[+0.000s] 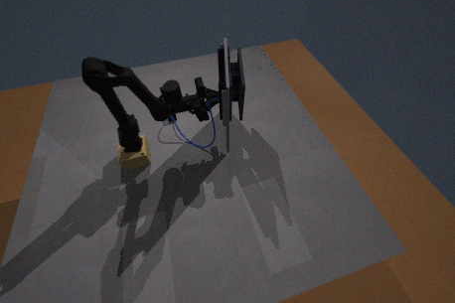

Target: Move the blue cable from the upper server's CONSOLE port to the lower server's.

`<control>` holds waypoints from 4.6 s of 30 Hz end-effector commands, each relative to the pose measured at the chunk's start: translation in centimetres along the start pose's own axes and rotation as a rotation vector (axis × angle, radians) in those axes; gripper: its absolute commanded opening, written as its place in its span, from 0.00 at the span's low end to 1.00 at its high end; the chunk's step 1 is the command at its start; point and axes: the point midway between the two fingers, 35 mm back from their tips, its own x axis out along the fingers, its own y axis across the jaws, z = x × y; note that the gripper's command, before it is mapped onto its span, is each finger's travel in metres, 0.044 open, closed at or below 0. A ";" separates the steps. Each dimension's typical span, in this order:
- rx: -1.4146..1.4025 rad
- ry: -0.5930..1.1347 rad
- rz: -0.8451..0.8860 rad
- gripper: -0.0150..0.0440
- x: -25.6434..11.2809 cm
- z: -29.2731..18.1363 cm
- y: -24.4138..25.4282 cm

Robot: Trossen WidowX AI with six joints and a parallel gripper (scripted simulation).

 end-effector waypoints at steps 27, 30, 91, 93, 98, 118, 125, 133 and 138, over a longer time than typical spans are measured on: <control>-0.005 -0.001 0.013 0.25 0.6 0.0 0.2; -0.005 -0.001 0.013 0.25 0.7 0.0 0.2; -0.006 -0.001 0.017 0.25 1.9 0.2 0.1; -0.006 -0.001 0.017 0.25 2.0 0.2 0.1; -0.006 -0.001 0.017 0.25 2.1 0.2 0.1; -0.001 -0.006 0.010 0.48 2.1 0.4 -0.1; -0.001 -0.006 0.010 0.79 2.1 0.4 -0.1; 0.000 -0.006 0.010 1.00 1.6 0.3 0.0; 0.000 -0.006 0.010 1.00 1.5 0.2 0.5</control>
